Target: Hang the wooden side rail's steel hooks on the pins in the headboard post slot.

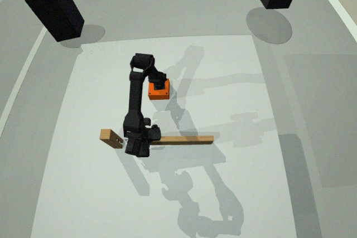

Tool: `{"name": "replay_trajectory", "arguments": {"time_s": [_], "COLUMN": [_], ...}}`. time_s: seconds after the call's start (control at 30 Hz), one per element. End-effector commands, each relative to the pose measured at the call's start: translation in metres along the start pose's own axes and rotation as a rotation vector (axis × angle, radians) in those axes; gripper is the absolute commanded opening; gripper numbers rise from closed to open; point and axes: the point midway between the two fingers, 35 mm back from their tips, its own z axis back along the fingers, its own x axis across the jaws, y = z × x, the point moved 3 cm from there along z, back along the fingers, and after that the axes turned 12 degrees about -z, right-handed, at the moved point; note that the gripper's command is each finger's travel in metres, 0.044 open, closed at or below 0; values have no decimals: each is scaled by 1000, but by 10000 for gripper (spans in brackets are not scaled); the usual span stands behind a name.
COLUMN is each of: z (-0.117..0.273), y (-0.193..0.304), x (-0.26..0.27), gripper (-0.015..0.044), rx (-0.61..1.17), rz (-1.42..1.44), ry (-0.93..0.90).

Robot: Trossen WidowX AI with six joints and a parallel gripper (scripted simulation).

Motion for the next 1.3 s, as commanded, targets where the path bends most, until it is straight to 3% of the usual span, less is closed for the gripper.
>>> {"name": "replay_trajectory", "arguments": {"time_s": [0.0,1.27], "z": [1,2], "y": [1,5], "x": [-1,-1], "gripper": [0,0], "rx": [0,0], "rz": [1,1], "ry": [4,4]}}
